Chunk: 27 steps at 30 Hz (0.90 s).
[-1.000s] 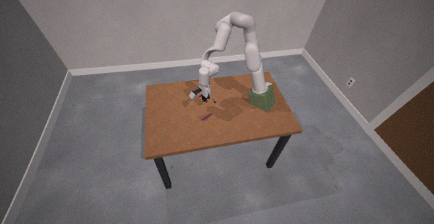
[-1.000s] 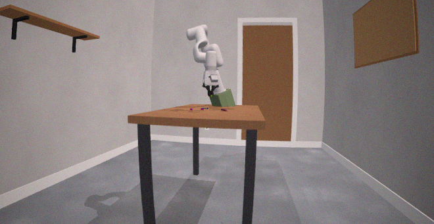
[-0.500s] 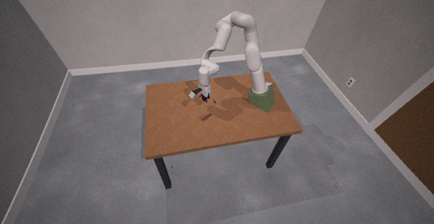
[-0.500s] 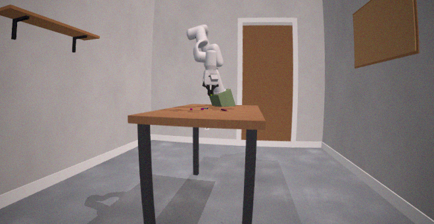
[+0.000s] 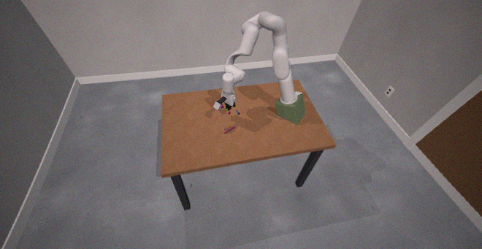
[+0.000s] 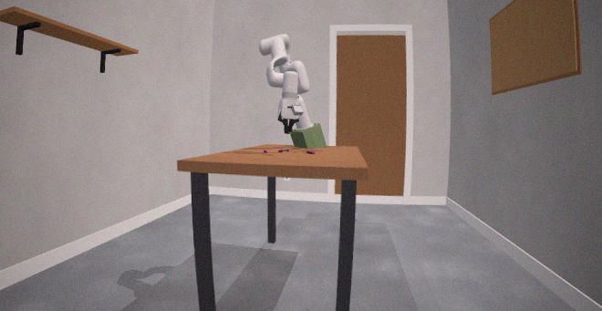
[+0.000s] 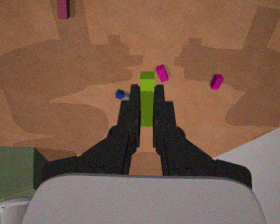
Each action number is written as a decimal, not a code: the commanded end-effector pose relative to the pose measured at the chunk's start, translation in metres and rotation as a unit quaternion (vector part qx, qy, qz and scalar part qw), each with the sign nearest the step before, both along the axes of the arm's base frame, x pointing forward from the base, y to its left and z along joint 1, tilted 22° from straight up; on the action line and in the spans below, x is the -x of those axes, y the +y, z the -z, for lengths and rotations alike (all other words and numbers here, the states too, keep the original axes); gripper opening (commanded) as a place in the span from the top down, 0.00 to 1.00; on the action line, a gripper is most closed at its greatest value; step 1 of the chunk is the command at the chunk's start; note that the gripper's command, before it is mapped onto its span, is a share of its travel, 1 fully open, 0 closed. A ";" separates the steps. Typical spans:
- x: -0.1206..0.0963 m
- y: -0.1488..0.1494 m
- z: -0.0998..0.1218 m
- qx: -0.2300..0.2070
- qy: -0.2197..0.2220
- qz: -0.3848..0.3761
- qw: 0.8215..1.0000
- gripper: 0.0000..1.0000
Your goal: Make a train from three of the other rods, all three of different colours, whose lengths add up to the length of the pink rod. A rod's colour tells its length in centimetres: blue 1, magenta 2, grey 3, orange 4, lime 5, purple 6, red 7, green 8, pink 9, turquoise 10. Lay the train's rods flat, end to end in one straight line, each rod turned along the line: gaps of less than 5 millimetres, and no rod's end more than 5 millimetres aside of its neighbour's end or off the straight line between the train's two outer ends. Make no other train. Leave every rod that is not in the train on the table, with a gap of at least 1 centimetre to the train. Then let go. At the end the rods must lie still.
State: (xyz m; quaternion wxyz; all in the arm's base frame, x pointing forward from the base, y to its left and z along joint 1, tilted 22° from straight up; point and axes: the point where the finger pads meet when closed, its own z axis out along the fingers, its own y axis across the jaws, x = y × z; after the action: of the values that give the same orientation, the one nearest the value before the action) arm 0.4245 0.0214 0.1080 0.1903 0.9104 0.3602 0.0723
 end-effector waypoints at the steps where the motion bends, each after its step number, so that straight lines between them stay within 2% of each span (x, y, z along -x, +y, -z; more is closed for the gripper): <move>1: 0.009 -0.017 -0.002 0.021 0.027 -0.076 0.996 0.96; 4: 0.011 -0.020 -0.002 0.025 0.031 -0.088 0.995 0.96; 6: 0.017 -0.030 -0.003 0.040 0.046 -0.132 0.989 0.96; 19: 0.038 -0.058 -0.006 0.082 0.091 -0.274 0.954 0.96; 21: 0.038 -0.058 -0.006 0.082 0.091 -0.274 0.954 0.96; 23: 0.045 -0.065 -0.007 0.092 0.102 -0.316 0.939 0.96; 27: 0.051 -0.070 -0.008 0.100 0.112 -0.355 0.923 0.96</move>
State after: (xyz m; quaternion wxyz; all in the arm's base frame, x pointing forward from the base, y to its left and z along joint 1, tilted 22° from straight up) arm 0.3819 -0.0404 0.1127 0.2181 0.7450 0.6304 -0.0005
